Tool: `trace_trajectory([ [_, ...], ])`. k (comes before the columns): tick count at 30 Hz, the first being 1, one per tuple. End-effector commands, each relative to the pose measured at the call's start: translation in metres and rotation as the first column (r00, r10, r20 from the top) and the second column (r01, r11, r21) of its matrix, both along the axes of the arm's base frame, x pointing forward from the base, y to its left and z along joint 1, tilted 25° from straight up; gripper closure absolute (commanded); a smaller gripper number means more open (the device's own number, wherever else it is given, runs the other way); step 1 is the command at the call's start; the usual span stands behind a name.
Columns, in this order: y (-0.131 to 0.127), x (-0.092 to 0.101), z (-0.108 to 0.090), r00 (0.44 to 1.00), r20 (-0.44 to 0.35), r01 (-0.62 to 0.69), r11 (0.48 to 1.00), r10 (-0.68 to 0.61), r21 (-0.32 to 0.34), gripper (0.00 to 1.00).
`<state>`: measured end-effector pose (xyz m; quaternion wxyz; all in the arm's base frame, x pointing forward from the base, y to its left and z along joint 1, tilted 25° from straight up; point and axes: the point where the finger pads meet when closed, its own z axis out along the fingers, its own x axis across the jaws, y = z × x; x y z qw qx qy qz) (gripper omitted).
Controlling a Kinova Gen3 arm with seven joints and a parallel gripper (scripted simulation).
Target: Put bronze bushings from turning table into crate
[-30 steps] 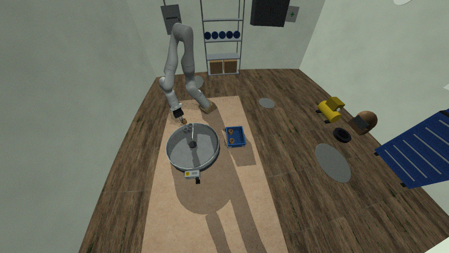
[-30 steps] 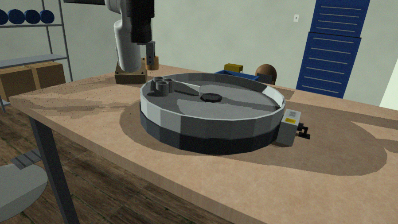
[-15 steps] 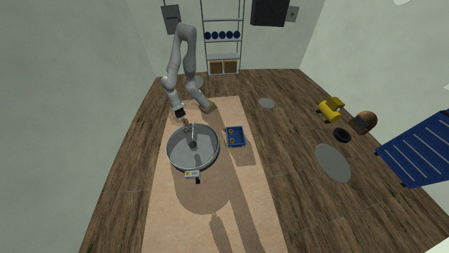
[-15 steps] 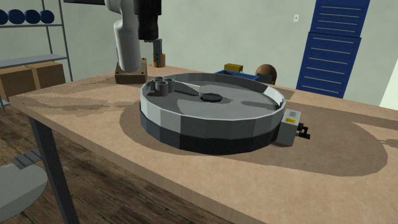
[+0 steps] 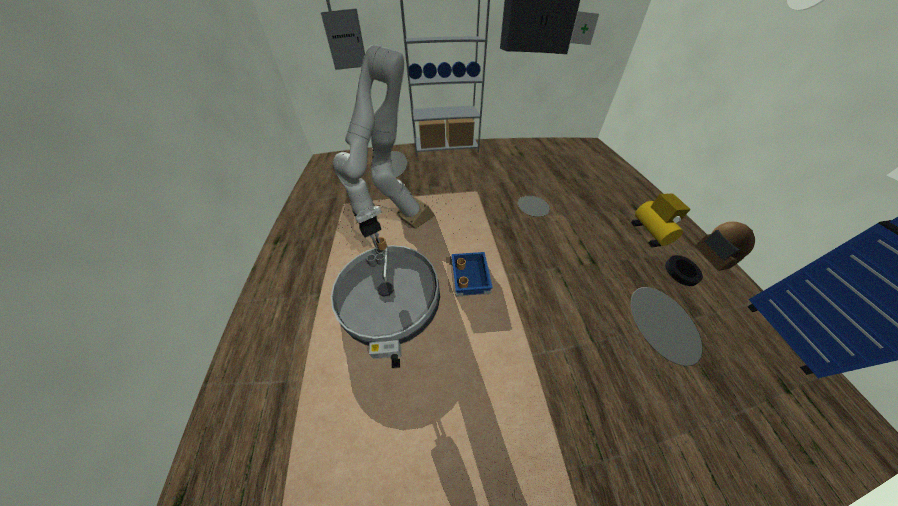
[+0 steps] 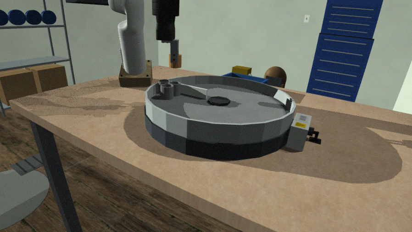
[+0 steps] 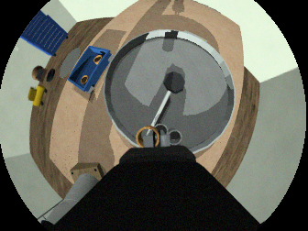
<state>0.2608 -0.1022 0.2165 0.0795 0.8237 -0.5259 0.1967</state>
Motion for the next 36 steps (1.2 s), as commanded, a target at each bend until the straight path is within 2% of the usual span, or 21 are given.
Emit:
trace_trajectory([
  [1,0.019,0.008,-0.005,1.0,-0.002,-0.006,1.0,0.006,-0.005,1.0],
  [4,0.05,0.021,-0.013,1.0,-0.002,-0.006,1.0,0.006,-0.005,1.0],
  [16,0.05,0.021,-0.013,1.0,-0.002,-0.006,1.0,0.006,-0.005,1.0],
  [21,0.103,0.043,-0.027,1.0,-0.002,-0.006,1.0,0.006,-0.004,1.0],
  [33,0.103,0.043,-0.027,1.0,-0.002,-0.006,1.0,0.006,-0.004,1.0],
  [36,0.135,0.056,-0.036,1.0,-0.002,-0.005,1.0,0.005,-0.004,1.0],
])
